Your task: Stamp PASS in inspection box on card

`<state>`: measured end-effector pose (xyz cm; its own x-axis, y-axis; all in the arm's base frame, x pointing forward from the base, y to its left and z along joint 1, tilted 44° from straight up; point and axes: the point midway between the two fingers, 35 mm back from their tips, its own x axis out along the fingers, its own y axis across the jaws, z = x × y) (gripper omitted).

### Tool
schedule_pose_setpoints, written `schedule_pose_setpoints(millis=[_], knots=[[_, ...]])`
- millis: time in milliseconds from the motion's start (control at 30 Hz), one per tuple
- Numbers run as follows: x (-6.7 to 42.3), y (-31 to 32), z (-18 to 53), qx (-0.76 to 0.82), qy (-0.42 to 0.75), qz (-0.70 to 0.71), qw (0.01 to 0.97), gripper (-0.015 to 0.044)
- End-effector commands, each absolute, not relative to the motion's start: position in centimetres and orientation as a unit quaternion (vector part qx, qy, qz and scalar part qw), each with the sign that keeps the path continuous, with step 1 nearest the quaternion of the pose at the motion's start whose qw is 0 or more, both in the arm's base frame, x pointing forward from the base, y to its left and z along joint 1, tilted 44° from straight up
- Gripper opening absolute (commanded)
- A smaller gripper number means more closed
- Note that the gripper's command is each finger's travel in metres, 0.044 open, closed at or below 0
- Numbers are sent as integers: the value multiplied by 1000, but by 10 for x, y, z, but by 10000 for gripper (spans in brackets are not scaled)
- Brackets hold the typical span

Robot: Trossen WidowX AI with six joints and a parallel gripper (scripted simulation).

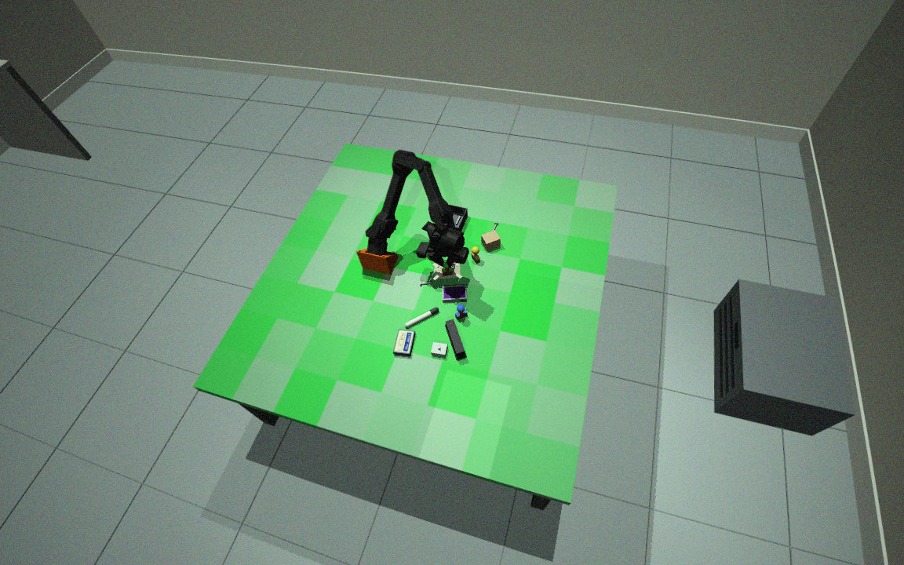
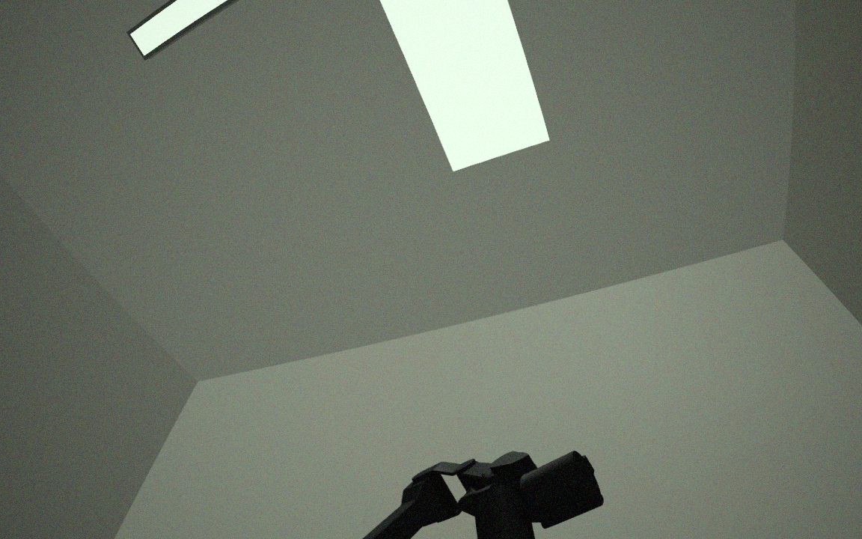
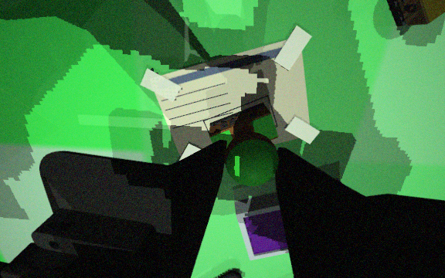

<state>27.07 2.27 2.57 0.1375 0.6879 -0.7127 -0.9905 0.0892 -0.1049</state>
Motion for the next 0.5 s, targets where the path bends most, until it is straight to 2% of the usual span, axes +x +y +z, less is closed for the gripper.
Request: schedule_pose_setpoints(millis=[0, 467], knots=[[271, 22, 27, -298, 253, 606, 693, 0], [271, 17, 32, -298, 253, 606, 693, 0]])
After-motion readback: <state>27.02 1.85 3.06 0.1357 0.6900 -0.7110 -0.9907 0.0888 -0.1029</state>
